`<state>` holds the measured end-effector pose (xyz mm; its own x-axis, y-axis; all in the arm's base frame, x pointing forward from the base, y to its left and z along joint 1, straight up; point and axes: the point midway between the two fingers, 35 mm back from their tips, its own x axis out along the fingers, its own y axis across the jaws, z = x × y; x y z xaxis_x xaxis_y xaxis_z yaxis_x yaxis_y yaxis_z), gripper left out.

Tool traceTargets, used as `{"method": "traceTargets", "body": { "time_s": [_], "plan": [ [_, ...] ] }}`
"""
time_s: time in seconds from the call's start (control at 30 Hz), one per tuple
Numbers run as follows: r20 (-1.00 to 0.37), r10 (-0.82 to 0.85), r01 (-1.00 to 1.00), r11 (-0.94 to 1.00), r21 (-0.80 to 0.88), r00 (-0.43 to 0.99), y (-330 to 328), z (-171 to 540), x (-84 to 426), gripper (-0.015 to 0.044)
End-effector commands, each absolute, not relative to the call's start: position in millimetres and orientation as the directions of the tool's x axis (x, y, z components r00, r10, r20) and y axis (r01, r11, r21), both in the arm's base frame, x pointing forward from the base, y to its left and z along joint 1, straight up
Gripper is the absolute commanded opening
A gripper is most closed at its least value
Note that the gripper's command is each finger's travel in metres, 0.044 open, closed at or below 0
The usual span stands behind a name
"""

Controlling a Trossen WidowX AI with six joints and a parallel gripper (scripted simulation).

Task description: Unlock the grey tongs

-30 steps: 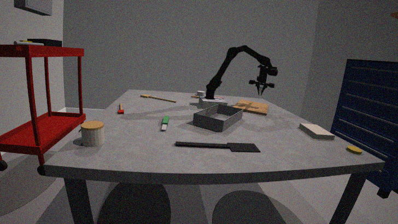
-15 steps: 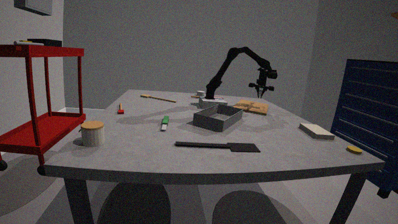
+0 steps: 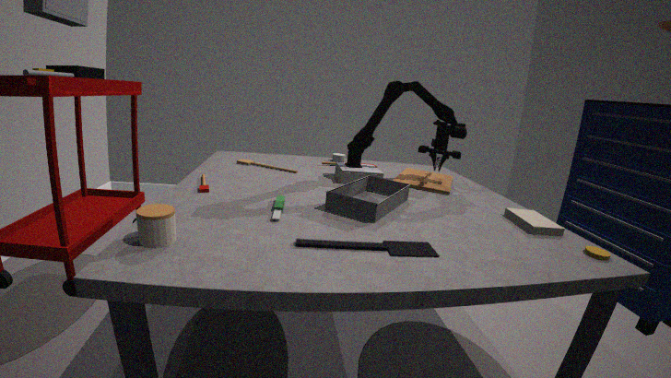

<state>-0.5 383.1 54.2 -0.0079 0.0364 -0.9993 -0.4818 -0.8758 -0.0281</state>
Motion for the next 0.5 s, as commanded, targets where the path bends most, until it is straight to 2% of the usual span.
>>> {"method": "traceTargets", "body": {
  "time_s": [0.0,0.3,0.47],
  "plan": [
    [-0.999,0.039,-0.486,-0.874,-0.032,-0.005,383.5,46.6,-0.3,-0.0150],
    [-0.999,0.039,-0.486,-0.874,-0.032,-0.005,383.1,39.3,-0.4,-0.0150],
    [-0.999,0.034,-0.482,-0.876,-0.026,-0.008,382.1,40.8,-0.6,-0.0019]
  ]
}}
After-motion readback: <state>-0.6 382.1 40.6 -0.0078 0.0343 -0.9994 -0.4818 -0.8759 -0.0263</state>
